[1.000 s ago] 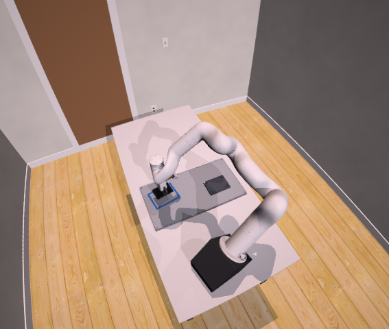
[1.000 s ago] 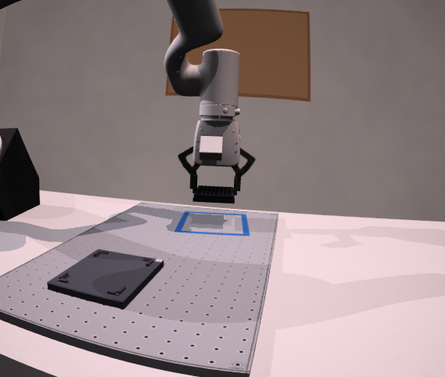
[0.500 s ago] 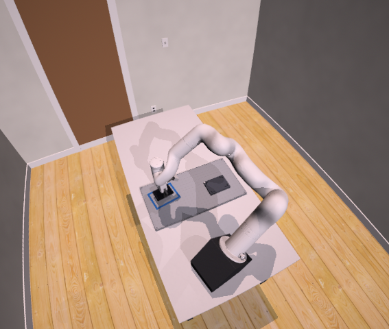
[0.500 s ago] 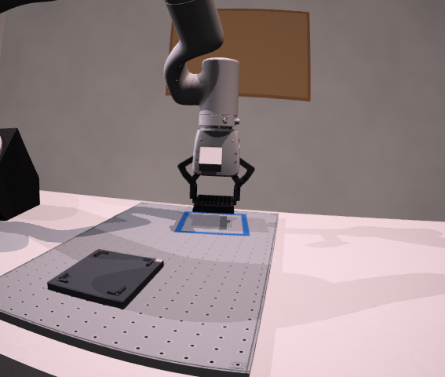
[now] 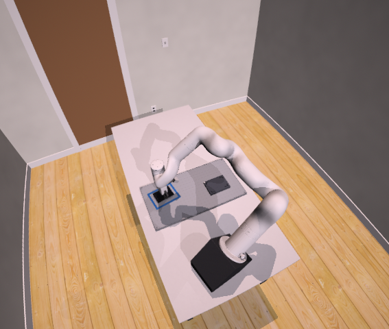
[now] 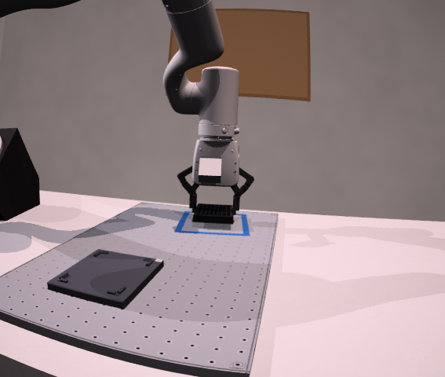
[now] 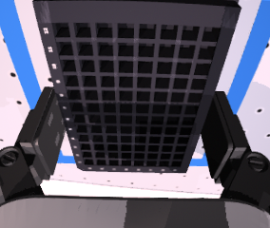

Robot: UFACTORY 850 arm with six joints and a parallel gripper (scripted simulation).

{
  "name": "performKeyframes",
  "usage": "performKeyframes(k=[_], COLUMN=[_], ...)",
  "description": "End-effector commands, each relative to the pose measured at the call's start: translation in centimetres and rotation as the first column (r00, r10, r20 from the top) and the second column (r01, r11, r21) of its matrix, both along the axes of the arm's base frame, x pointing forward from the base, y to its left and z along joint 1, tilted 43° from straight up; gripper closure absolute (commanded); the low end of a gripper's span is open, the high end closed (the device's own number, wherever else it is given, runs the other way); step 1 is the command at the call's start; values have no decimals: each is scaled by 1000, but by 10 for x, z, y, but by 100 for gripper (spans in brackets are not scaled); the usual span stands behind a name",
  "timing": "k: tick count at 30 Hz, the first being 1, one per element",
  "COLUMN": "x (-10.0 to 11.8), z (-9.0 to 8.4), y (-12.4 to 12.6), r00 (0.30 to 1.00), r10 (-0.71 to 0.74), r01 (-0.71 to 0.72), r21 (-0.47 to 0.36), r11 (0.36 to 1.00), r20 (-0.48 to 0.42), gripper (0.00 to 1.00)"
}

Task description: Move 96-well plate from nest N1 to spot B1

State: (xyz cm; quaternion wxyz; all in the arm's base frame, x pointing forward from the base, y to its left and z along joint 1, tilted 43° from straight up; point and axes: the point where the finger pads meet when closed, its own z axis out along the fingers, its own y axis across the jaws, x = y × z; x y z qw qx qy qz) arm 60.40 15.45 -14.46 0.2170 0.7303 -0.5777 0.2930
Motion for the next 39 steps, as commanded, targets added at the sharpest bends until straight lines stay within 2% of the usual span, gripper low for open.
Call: performKeyframes(k=[1, 39], x=[1, 2], z=[-1, -4], y=[-1, -3], r00=[1000, 1000], r10=[1, 1], r01=[-1, -1], r21=[1, 1], r11=[1000, 1000], r20=[1, 1], gripper=[100, 100])
